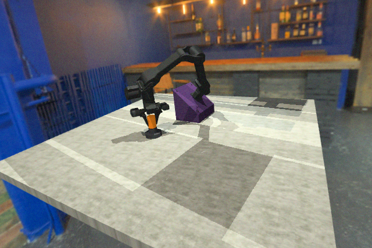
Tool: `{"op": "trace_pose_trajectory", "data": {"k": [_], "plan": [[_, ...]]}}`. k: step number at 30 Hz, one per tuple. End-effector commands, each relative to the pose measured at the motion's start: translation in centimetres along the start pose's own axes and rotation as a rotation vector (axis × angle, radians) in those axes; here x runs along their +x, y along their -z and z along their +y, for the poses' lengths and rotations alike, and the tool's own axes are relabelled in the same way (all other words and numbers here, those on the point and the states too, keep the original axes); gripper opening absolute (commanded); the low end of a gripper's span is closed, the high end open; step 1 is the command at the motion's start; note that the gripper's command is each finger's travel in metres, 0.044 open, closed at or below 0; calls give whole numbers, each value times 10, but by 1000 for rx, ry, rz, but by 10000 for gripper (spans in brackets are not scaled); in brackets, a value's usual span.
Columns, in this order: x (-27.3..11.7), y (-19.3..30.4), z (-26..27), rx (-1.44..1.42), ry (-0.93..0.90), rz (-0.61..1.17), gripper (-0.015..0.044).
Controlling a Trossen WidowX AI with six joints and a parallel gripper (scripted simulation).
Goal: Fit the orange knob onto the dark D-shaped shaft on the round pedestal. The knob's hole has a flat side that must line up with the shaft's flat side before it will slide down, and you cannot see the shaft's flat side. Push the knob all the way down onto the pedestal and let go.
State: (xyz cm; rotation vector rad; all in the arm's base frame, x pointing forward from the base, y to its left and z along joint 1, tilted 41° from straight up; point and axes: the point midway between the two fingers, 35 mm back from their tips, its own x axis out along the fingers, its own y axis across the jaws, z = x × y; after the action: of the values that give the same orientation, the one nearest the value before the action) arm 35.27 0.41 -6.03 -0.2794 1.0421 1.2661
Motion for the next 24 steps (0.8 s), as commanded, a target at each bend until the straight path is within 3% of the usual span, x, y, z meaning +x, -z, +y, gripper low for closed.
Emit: {"op": "trace_pose_trajectory", "data": {"k": [1,24], "plan": [[1,-2,1,-28,-3,-4,0],[0,-2,1,-48,-3,-4,0]]}}
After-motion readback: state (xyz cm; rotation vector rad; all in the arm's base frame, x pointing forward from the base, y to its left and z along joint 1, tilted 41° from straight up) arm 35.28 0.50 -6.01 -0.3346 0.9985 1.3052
